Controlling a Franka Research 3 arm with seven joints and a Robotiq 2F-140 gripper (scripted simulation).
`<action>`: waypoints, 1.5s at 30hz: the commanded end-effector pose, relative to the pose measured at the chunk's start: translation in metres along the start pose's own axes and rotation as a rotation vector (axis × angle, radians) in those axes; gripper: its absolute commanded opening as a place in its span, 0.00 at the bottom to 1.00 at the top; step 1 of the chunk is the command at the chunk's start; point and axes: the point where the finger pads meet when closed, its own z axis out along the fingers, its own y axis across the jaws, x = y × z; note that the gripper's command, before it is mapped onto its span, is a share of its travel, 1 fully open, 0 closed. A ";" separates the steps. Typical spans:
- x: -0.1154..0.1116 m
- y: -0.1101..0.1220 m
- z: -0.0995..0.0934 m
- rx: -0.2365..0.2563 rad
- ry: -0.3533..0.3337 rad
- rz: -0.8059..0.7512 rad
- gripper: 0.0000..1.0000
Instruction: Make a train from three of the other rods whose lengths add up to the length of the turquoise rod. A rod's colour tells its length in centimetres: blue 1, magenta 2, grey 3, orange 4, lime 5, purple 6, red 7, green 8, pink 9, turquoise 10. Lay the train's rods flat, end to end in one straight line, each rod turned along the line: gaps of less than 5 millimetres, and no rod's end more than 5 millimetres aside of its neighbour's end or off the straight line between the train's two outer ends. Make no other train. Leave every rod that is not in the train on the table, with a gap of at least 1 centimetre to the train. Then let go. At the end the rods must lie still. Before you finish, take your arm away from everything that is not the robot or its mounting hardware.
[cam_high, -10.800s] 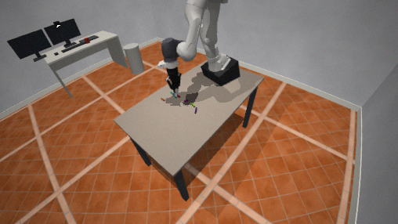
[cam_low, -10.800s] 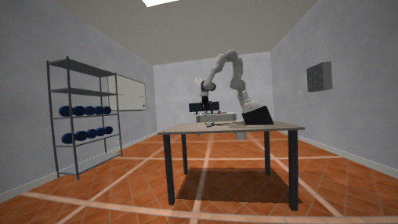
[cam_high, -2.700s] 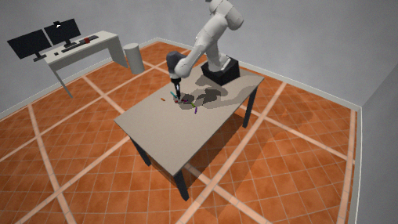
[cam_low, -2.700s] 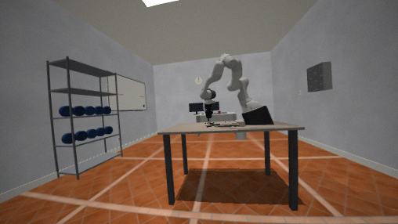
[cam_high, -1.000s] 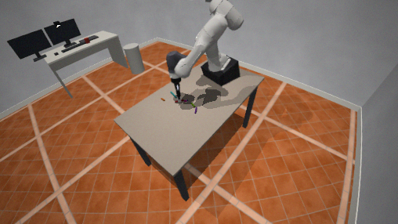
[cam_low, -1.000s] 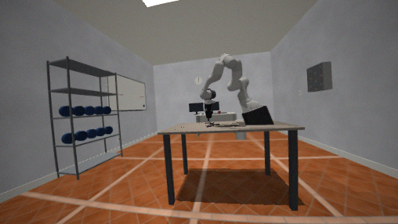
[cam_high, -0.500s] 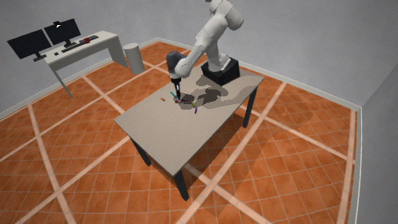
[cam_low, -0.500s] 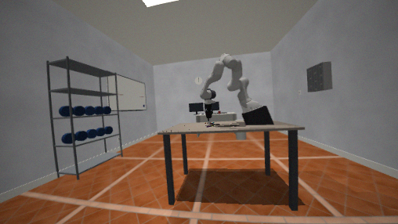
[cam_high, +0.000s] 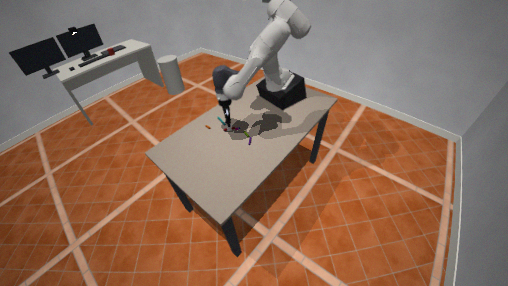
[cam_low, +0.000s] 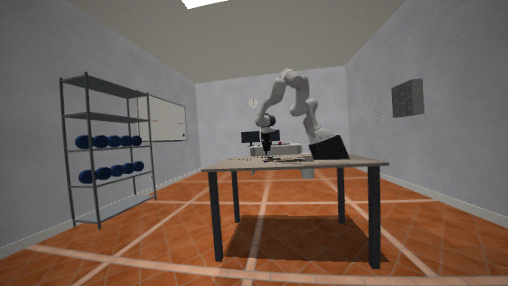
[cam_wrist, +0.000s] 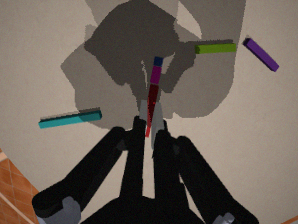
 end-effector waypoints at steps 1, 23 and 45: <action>-0.002 -0.001 0.002 0.001 -0.006 -0.003 0.03; -0.002 -0.001 0.011 0.001 -0.006 -0.003 0.03; -0.002 -0.001 0.011 0.001 -0.006 -0.003 0.03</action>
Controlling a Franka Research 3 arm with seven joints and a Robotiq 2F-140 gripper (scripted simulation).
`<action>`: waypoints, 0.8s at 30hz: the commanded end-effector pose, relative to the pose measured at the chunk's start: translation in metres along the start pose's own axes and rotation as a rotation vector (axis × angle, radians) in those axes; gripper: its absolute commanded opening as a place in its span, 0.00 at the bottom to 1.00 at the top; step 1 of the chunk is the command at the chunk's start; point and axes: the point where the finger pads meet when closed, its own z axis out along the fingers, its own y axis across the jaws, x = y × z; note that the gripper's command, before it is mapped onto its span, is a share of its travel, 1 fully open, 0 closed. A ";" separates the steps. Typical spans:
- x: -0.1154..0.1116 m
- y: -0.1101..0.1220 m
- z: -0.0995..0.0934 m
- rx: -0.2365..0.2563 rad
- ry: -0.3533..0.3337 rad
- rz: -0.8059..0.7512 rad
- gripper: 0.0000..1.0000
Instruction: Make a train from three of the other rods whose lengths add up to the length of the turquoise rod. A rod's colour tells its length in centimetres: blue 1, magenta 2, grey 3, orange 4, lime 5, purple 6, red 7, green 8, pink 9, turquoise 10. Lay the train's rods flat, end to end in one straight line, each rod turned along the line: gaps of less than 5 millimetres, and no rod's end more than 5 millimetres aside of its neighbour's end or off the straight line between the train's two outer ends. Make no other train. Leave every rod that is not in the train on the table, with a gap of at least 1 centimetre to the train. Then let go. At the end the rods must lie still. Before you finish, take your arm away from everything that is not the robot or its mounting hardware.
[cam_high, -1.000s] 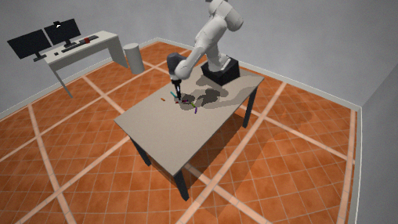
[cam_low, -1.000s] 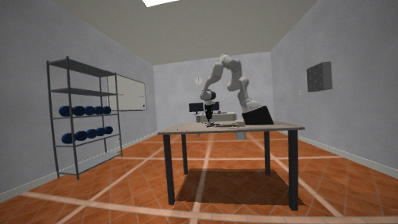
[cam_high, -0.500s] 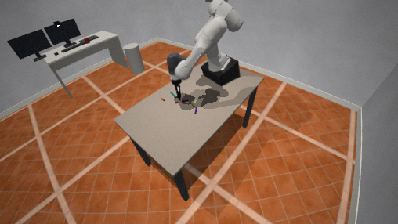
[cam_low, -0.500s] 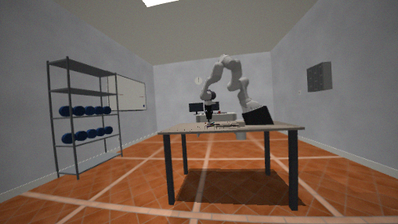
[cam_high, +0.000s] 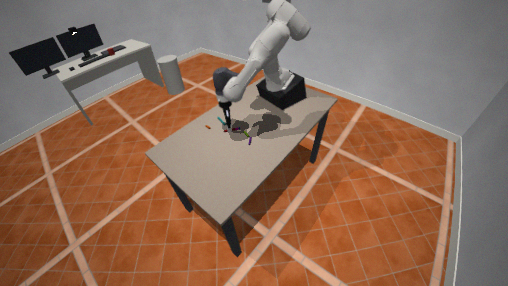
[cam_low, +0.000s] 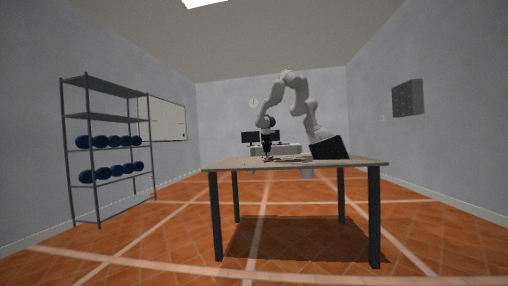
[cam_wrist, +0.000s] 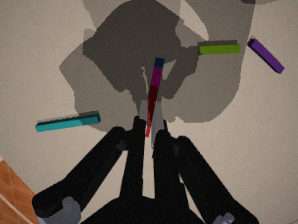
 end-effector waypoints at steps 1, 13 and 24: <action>-0.002 0.000 0.000 0.001 -0.005 -0.002 0.03; -0.002 0.000 0.000 0.001 -0.005 -0.002 0.08; -0.002 0.000 0.000 0.001 -0.005 -0.002 0.15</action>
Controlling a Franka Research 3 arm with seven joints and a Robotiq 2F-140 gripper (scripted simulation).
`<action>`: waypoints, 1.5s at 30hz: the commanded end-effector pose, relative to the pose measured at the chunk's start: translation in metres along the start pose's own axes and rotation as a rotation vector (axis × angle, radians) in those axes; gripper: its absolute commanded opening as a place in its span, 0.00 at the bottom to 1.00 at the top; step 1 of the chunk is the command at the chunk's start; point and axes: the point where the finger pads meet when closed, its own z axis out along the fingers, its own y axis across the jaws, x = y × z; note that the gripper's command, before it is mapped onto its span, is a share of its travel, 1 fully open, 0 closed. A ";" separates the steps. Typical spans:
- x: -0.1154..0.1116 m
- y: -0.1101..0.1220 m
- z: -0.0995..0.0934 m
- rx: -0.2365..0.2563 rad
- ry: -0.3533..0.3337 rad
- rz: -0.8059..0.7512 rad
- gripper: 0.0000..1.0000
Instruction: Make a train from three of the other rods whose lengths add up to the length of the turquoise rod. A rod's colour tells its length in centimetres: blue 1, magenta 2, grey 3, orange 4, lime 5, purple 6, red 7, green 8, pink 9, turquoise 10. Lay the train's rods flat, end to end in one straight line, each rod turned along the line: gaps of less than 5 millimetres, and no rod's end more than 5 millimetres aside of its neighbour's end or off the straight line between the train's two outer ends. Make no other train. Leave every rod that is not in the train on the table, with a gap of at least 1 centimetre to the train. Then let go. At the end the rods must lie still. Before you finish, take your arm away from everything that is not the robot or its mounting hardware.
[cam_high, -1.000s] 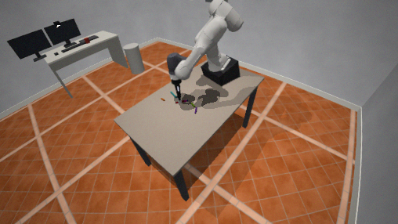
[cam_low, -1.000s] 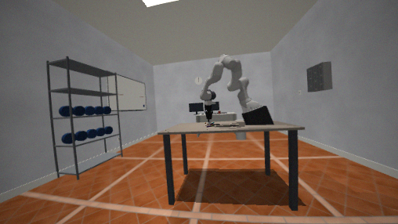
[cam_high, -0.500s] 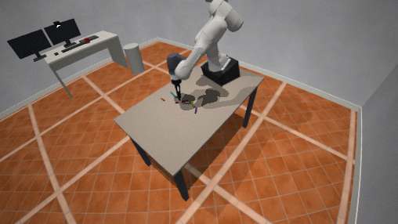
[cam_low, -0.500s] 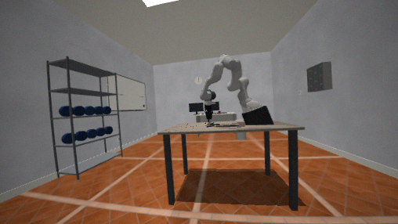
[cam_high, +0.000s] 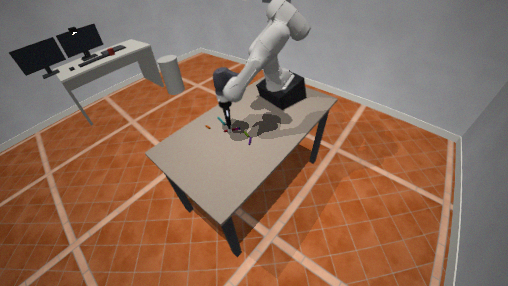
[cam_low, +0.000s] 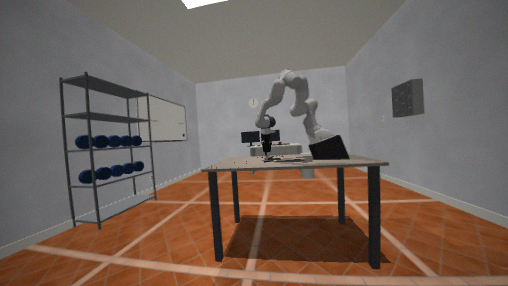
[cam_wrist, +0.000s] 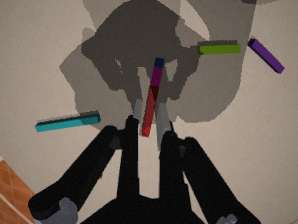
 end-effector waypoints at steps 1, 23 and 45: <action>-0.002 0.000 0.000 0.001 -0.004 -0.002 0.15; -0.002 0.000 -0.010 0.001 -0.004 -0.002 0.15; -0.002 0.000 -0.087 0.001 -0.004 -0.002 0.15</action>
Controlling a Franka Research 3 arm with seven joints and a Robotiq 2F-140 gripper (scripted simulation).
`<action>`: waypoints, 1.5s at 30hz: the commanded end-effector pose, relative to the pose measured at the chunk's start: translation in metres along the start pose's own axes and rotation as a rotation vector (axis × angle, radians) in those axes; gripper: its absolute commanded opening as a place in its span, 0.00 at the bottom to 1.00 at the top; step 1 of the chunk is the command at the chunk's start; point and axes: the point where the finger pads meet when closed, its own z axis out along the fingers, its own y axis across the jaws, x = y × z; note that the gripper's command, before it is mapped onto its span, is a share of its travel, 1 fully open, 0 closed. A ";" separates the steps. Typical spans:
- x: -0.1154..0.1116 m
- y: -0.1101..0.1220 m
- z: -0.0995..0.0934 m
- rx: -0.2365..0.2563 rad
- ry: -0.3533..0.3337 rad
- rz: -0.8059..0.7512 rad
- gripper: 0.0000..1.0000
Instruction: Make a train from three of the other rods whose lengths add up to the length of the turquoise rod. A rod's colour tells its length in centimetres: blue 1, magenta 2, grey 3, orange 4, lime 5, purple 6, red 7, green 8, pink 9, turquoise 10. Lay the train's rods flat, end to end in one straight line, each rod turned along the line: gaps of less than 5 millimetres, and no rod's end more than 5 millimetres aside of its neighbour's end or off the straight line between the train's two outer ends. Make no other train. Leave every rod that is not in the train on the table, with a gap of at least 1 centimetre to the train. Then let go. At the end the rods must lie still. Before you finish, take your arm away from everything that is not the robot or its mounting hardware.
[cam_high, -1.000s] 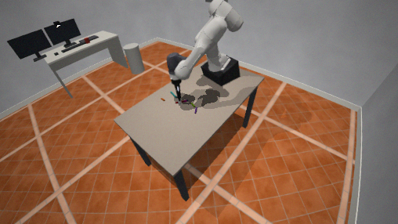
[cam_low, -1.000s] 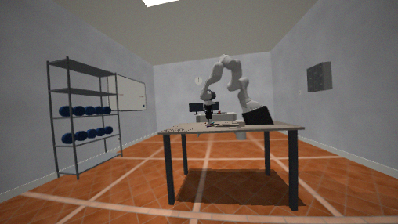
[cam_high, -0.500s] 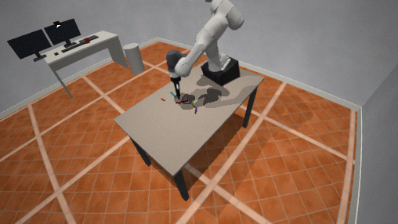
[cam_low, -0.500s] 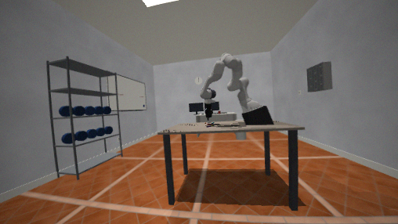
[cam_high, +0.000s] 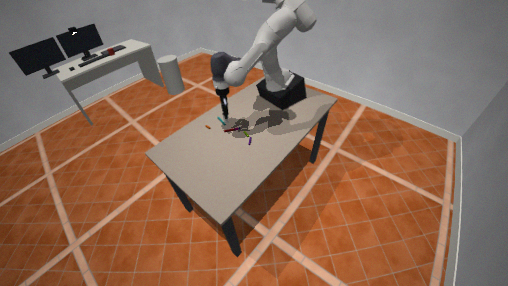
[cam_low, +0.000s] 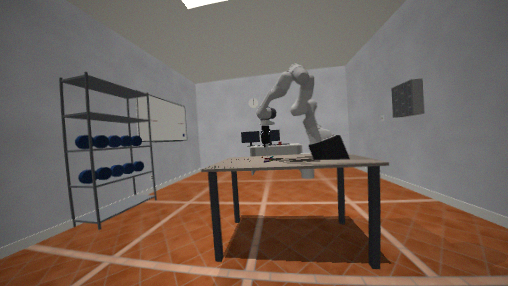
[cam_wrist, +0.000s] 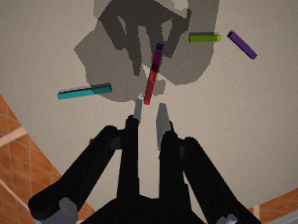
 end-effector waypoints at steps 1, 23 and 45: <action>0.008 0.000 -0.008 0.007 0.027 0.038 0.15; 0.008 0.000 -0.010 0.007 0.027 0.038 1.00; 0.007 0.000 -0.060 0.007 0.027 0.038 1.00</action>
